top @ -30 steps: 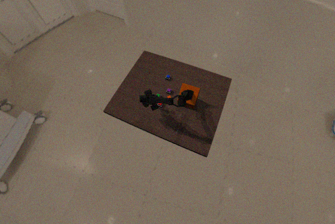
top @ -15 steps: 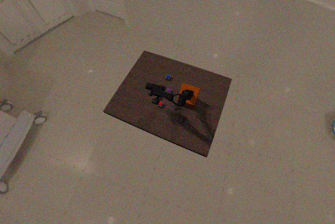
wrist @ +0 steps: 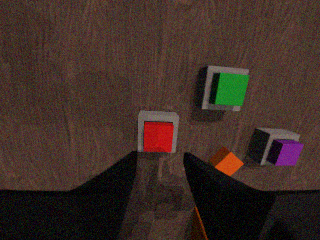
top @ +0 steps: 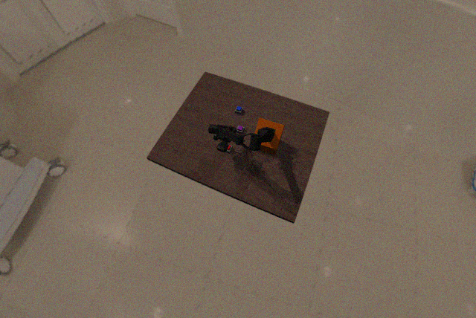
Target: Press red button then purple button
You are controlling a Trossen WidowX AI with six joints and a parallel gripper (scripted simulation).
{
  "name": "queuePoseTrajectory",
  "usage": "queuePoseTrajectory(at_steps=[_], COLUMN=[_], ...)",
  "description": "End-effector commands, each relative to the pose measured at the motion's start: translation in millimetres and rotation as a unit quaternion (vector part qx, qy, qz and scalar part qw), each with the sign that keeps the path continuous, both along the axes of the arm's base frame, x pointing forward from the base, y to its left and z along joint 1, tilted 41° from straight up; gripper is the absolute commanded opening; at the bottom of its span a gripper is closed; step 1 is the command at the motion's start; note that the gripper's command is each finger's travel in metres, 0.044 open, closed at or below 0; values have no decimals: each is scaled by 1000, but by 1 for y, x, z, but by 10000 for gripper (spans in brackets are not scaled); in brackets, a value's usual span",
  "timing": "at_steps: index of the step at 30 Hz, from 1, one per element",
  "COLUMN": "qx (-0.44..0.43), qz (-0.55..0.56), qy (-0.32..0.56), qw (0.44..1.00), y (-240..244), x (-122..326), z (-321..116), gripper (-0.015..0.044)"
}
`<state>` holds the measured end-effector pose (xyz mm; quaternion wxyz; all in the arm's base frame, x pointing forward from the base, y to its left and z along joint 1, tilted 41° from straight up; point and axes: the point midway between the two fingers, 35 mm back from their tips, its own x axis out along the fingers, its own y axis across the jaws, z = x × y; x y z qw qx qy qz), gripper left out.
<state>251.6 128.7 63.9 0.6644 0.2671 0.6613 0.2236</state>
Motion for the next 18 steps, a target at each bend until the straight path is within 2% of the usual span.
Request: queuePoseTrajectory(at_steps=[1, 3, 18], qx=[1, 1, 1], qz=[-5, -5, -5], qy=[-3, -3, -3], qw=[1000, 1000, 1000], y=[4, 4, 5], x=[2, 2, 2], z=[-4, -4, -6], gripper=[59, 20, 20])
